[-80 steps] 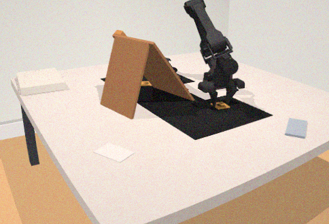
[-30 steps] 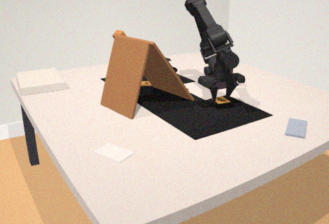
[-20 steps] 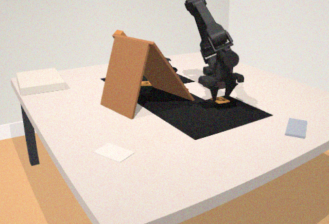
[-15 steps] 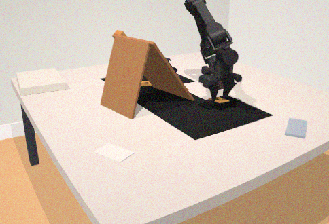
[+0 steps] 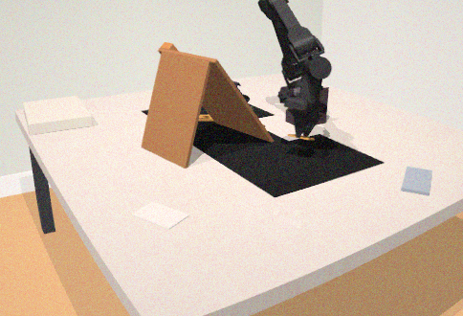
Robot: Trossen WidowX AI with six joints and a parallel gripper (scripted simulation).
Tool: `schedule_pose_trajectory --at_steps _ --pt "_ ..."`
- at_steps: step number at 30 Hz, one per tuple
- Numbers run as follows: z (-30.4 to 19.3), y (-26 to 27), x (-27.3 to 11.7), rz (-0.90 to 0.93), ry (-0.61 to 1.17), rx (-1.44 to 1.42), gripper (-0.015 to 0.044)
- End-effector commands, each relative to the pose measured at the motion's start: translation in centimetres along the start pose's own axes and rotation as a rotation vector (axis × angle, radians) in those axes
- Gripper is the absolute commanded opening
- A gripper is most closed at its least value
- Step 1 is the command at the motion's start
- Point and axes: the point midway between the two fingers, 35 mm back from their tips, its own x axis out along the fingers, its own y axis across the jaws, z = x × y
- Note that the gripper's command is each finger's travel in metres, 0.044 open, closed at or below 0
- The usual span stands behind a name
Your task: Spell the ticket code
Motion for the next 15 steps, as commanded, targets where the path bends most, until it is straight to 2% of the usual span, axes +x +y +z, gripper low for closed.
schedule_pose_trajectory --at_steps 1,15 --pt "0.4 1.0 -0.6 0.055 -0.011 -0.108 0.0" --pt "1.5 4.0 -2.3 0.208 -0.098 -0.489 0.0"
